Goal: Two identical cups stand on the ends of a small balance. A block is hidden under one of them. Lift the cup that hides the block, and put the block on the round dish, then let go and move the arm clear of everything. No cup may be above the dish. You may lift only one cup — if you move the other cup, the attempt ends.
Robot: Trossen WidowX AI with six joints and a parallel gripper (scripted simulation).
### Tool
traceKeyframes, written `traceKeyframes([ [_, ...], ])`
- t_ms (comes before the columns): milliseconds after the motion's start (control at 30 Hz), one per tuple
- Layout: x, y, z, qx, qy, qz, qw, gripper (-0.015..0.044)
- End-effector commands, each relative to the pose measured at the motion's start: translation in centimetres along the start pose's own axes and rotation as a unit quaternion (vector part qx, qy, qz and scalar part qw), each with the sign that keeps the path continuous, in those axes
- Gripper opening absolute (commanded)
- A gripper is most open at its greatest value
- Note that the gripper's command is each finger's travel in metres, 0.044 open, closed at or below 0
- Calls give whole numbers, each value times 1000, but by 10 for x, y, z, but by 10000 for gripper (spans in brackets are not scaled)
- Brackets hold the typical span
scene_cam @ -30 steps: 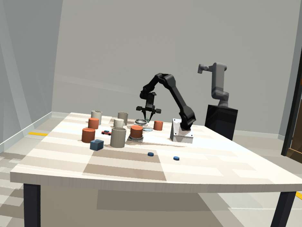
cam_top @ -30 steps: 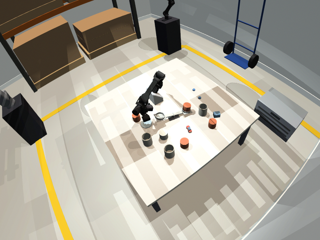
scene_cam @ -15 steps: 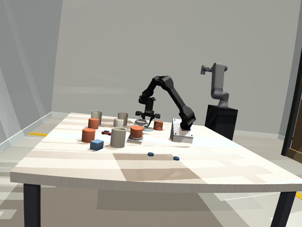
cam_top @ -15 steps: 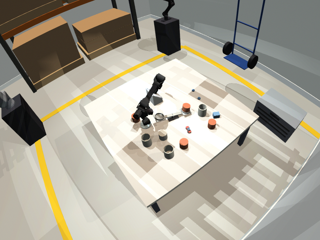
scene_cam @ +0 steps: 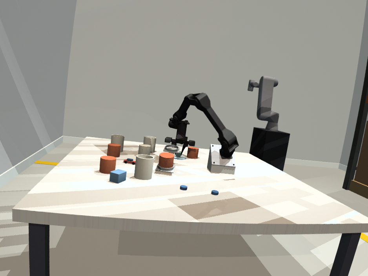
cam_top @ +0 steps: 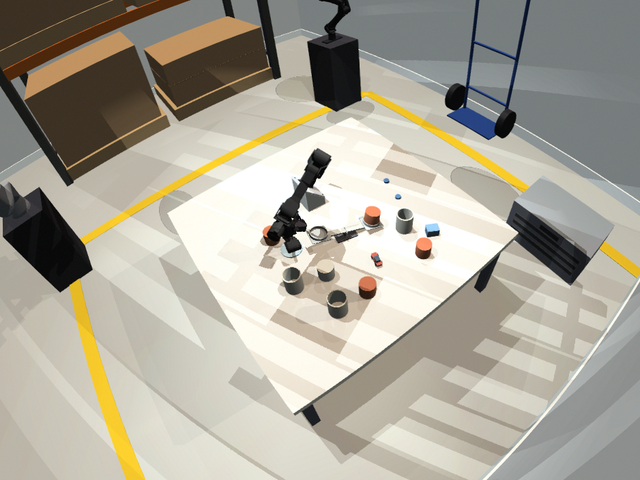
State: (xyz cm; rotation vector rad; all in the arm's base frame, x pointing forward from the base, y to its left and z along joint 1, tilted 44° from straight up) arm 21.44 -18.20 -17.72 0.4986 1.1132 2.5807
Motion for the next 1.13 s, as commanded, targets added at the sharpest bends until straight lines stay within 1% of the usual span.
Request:
traceKeyframes([
  [0,0,0,0,0,1,0,1000,184],
  [333,-1,3,0,0,-10,-4,1000,440],
  [400,-4,11,-2,1,-37,-14,999,440],
  [667,-1,56,0,0,-2,-2,1000,440],
  [767,0,61,0,0,-1,-2,1000,440],
  [900,1,99,0,0,-8,-5,1000,440],
  [1100,2,101,0,0,-8,-5,1000,440],
])
Point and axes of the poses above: the point midway between the two fingers, 35 mm back from their tips, its own y axis back along the fingers, its own x axis across the jaws, z = x × y, the point moved 1 cm from there along y, back along the fingers, and after that the axes turned 9 degrees about -y, right-handed, at the moved point
